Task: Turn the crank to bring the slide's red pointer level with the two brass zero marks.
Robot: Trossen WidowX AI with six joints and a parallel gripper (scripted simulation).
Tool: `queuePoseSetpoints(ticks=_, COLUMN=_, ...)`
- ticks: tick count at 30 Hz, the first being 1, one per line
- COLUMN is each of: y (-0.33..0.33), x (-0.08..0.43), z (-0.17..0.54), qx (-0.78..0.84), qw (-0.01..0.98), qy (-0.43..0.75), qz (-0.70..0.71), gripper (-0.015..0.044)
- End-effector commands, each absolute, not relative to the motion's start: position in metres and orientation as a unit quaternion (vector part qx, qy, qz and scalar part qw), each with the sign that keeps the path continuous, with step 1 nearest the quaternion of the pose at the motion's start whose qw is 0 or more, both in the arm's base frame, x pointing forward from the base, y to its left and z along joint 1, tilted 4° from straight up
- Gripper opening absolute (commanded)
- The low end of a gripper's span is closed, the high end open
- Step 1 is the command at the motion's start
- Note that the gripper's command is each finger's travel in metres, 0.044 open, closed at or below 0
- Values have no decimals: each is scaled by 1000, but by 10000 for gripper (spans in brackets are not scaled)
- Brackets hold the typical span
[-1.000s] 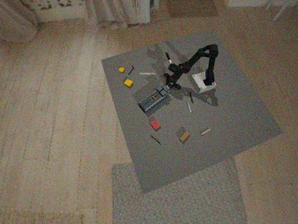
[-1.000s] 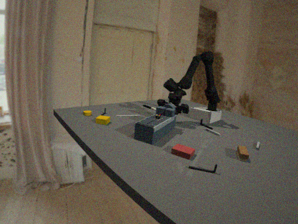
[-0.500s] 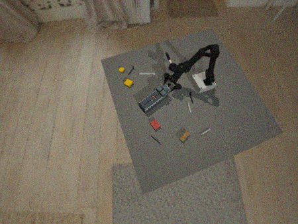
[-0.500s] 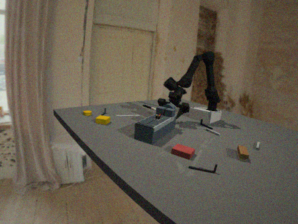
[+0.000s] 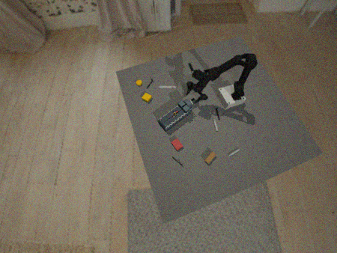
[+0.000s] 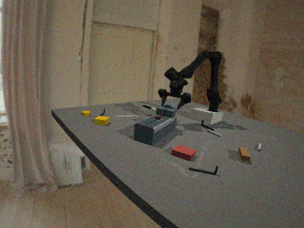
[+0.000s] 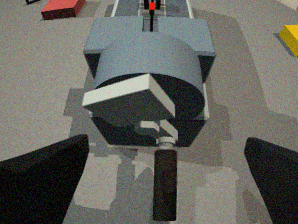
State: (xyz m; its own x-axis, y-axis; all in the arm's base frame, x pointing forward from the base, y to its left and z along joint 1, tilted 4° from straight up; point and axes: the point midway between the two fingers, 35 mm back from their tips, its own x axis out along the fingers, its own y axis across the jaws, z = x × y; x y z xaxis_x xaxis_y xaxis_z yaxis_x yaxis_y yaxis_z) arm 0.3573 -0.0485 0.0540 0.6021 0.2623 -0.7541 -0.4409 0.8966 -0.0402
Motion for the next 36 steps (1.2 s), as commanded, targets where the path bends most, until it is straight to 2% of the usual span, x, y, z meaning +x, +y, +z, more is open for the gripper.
queuePoseSetpoints(ticks=1, y=-48, x=363, z=88, qx=-116, qw=892, qy=390, qz=194, gripper=440)
queuePoseSetpoints(ticks=10, y=-42, x=359, z=149, qx=-116, qw=892, qy=390, qz=196, gripper=440)
queuePoseSetpoints(ticks=29, y=32, x=455, z=147, qx=-40, qw=892, qy=449, qz=20, gripper=440)
queuePoseSetpoints(ticks=36, y=35, x=458, z=120, qx=-38, qw=893, qy=448, qz=14, gripper=440)
